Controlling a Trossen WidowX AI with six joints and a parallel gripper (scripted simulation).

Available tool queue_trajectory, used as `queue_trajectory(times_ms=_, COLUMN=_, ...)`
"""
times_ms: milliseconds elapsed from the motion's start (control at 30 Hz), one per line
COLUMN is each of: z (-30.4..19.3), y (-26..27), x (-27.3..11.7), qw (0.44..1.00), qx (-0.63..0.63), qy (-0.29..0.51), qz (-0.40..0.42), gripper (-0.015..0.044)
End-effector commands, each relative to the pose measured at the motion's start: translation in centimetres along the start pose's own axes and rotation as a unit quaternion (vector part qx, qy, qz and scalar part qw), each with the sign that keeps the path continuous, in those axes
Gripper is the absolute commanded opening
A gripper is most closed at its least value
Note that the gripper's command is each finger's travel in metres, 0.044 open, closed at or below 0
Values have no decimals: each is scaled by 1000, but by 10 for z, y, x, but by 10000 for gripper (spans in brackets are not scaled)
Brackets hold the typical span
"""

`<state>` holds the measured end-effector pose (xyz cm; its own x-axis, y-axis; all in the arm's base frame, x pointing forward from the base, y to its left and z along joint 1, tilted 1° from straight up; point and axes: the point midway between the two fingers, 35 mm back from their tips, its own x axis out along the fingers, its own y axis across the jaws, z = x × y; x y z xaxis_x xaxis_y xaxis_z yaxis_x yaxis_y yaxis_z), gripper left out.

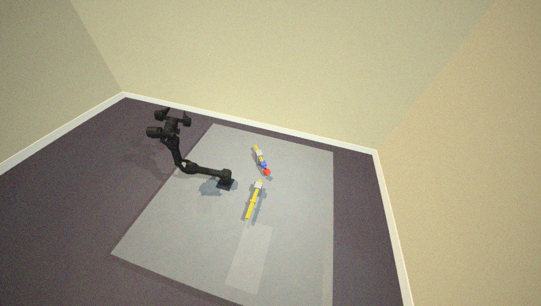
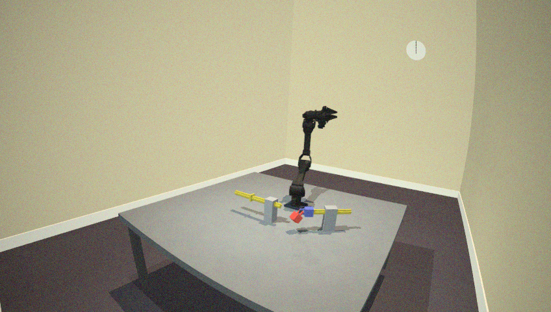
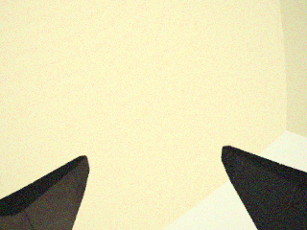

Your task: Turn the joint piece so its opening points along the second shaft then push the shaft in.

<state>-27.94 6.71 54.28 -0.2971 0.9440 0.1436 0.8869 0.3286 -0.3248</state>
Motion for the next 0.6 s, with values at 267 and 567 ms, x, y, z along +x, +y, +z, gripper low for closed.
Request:
queue_trajectory(times_ms=267, z=-61, y=72, x=16, qw=998, qx=23, qy=45, qz=38, gripper=440)
queue_trajectory(times_ms=567, z=-121, y=197, x=10, qw=993, qx=37, qy=67, qz=87, gripper=440)
